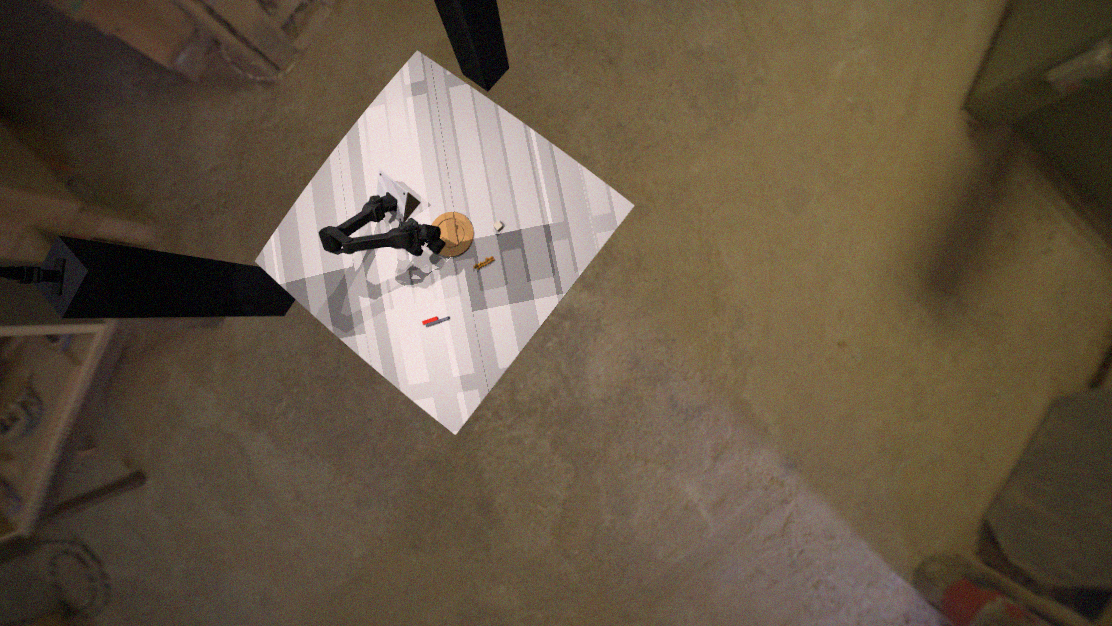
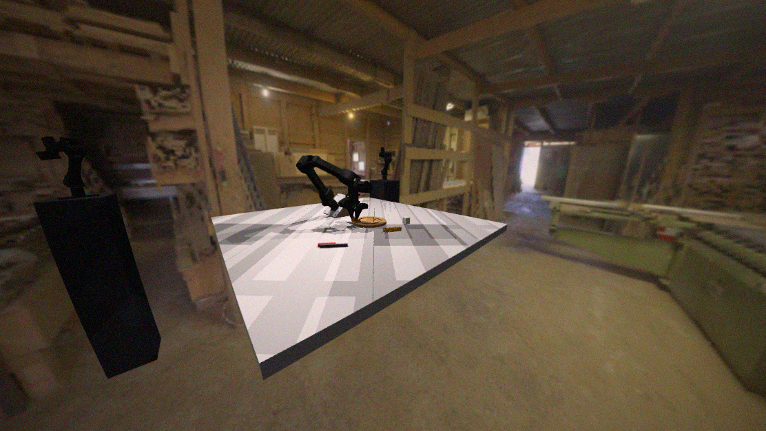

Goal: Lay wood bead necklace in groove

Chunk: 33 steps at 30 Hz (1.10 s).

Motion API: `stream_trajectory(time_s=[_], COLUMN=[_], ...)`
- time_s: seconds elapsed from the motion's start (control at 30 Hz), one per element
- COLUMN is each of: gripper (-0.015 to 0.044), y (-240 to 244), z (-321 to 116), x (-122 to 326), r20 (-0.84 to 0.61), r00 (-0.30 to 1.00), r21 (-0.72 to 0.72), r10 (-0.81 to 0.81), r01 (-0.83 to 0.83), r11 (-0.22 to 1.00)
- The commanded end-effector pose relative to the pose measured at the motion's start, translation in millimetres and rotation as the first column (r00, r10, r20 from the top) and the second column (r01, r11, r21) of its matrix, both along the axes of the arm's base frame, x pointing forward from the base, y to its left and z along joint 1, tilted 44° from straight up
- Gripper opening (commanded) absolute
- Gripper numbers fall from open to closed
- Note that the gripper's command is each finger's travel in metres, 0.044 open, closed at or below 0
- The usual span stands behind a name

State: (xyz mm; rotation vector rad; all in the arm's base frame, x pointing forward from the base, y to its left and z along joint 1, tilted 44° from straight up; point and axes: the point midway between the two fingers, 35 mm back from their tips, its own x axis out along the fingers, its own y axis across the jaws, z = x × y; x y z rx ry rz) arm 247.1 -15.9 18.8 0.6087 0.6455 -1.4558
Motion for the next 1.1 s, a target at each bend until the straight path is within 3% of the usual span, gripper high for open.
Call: stream_trajectory(time_s=[0.0, 0.2, 1.07], gripper=[0.0289, 0.044, 0.044], y=[0.0, 7.8, 19.3], z=[-0.1, 8.1, 22.0], x=[0.0, -0.3, -1.4], r20=[-0.001, -0.003, -0.007], r00=[1.0, 1.0, 1.0], r21=[0.0, -0.001, -0.003], r10=[0.0, -0.002, -0.006], r01=[0.0, 0.002, 0.006], r11=[1.0, 1.0, 1.0])
